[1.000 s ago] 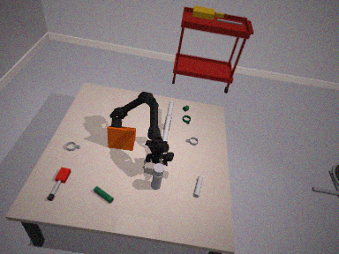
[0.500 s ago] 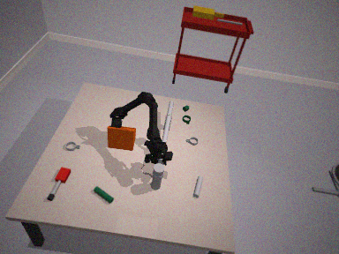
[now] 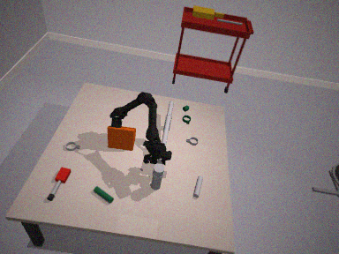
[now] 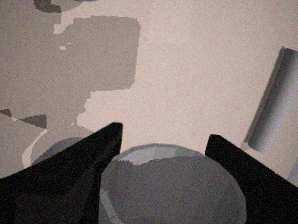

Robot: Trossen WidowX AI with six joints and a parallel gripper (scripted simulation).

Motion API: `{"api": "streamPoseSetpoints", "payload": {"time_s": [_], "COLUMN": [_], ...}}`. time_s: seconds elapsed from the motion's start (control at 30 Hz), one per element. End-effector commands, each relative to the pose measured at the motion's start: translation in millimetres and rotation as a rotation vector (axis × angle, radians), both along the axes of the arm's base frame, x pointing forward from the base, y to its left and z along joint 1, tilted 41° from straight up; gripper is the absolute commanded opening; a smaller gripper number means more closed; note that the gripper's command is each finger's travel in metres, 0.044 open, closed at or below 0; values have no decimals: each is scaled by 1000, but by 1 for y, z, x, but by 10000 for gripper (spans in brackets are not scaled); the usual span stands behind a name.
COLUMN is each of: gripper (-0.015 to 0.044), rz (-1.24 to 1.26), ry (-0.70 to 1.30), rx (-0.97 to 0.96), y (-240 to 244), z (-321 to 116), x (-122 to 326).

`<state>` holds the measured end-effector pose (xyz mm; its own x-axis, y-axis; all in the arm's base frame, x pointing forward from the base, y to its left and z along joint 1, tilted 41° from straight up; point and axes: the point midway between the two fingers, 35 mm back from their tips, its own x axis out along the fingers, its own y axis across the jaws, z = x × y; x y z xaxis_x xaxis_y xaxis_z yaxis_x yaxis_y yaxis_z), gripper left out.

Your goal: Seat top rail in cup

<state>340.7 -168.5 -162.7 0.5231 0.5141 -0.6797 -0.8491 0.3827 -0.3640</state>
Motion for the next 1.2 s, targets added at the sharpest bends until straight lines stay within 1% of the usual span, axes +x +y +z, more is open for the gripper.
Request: {"api": "streamPoseSetpoints", "payload": {"time_s": [0.0, 0.93, 1.17], "gripper": [0, 0, 184], "rz": [18, 1, 1], "ry": [-18, -5, -5], "rx": [-1, 7, 7], "y": [-1, 0, 0], "z": [-2, 0, 0], "x": [-3, -1, -1]}}
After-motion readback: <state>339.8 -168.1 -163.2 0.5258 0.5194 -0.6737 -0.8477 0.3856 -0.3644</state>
